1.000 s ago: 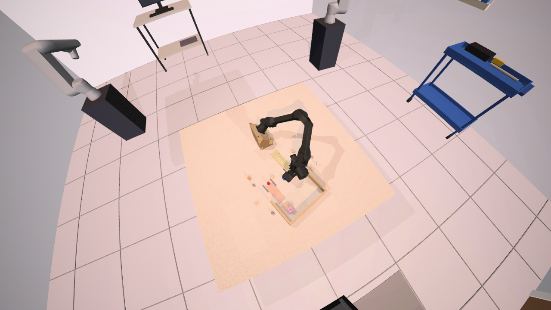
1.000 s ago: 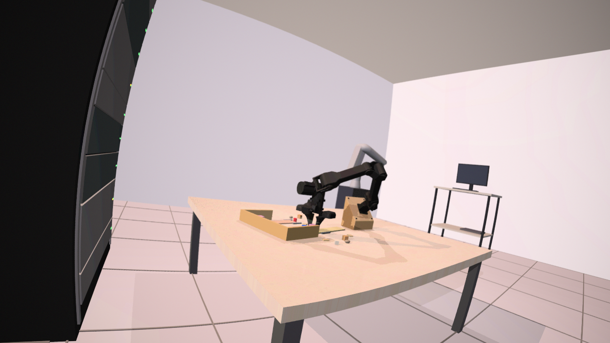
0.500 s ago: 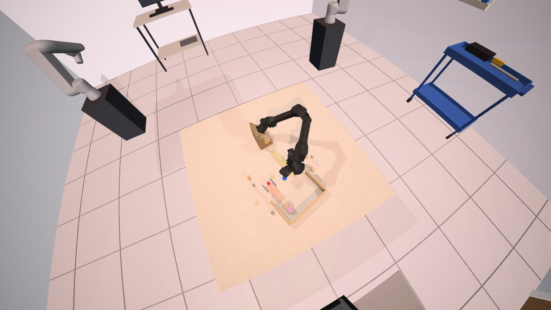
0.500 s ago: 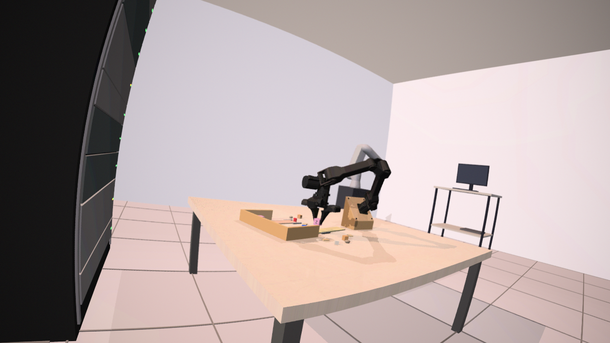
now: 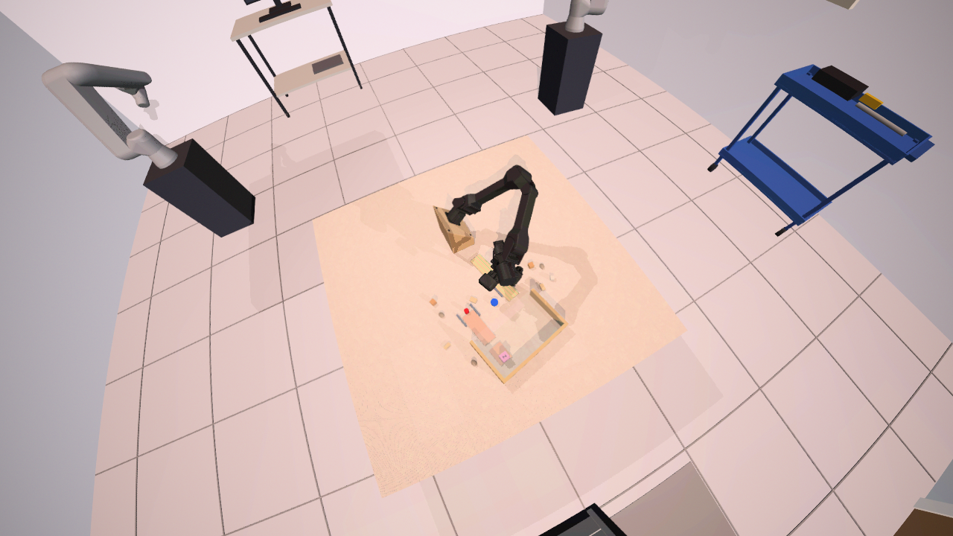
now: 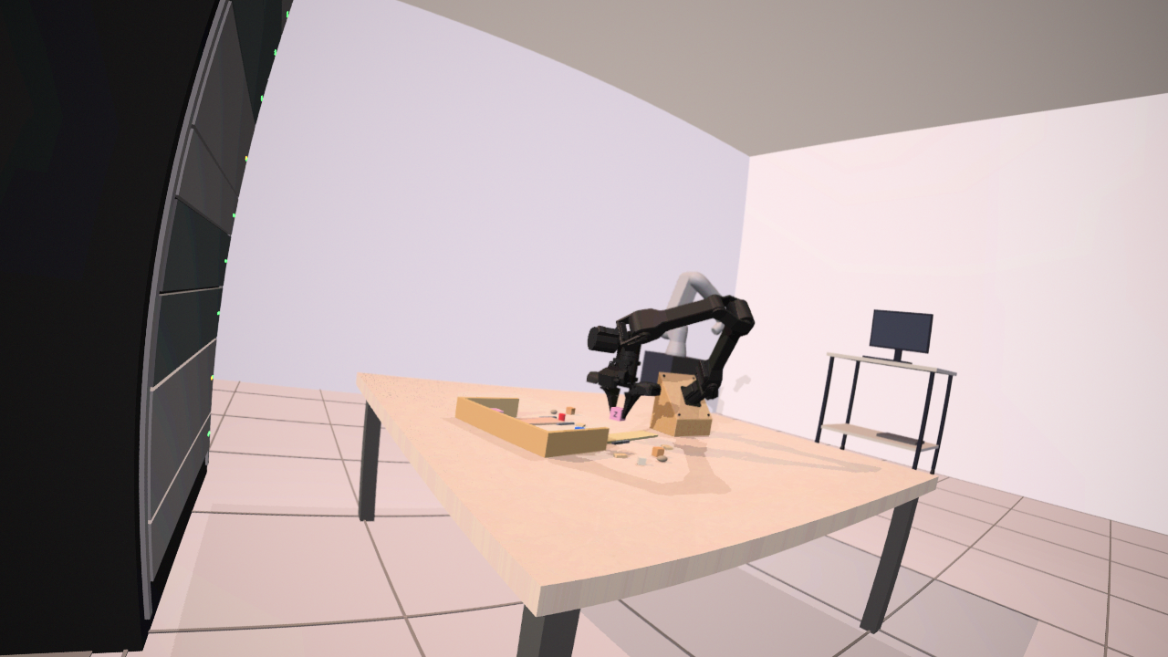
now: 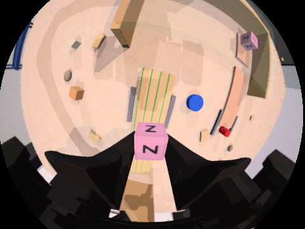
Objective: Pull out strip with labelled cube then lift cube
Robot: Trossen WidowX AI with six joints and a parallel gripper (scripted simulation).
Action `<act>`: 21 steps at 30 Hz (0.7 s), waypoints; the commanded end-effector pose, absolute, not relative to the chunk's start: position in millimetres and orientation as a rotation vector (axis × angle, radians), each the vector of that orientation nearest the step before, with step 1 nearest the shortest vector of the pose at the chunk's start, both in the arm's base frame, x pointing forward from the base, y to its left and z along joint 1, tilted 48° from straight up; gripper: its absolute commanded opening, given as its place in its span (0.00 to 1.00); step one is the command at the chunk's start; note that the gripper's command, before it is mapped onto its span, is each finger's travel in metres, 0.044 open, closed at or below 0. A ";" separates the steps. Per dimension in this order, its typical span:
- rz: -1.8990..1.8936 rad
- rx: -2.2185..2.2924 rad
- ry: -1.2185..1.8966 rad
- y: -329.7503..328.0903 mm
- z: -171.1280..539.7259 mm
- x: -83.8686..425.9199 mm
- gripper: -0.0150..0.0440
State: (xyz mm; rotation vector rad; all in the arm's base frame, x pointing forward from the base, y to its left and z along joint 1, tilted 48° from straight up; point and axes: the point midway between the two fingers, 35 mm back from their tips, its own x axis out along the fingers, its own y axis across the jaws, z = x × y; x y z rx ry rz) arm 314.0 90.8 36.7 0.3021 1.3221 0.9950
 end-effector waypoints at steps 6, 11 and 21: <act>0.994 0.301 1.332 85.2 30.9 289.4 0.25; 0.992 0.299 1.333 69.4 44.5 291.8 0.25; 0.993 0.300 1.333 58.3 54.7 292.5 0.25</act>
